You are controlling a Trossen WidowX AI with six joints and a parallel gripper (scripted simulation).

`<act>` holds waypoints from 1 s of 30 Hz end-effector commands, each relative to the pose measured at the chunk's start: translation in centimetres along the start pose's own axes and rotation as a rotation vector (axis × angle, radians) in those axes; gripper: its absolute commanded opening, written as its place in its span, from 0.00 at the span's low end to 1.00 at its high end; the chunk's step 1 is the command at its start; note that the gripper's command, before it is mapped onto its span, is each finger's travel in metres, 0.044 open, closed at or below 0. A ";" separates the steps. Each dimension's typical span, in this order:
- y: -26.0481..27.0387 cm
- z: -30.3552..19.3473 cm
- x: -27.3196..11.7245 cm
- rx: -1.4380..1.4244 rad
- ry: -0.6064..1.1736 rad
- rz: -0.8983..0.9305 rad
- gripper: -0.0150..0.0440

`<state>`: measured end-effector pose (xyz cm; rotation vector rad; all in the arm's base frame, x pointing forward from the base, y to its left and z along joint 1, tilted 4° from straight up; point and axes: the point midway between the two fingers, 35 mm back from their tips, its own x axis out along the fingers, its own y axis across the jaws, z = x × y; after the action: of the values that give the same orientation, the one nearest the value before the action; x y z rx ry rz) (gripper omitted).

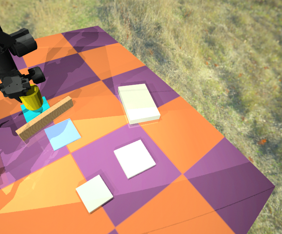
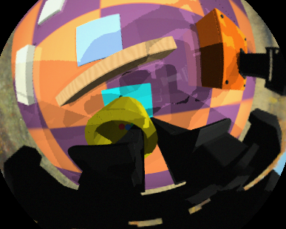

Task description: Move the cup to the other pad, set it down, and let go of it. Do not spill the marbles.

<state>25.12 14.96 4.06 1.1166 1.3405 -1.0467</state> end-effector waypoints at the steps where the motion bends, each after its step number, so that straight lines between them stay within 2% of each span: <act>1: -0.2 0.0 0.9 0.007 0.000 -0.014 0.25; 25: -0.2 0.0 1.4 0.000 -0.002 -0.006 0.25; 30: -0.2 0.0 1.4 0.000 -0.002 -0.006 0.48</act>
<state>24.85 15.00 2.61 1.1119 1.3430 -1.0526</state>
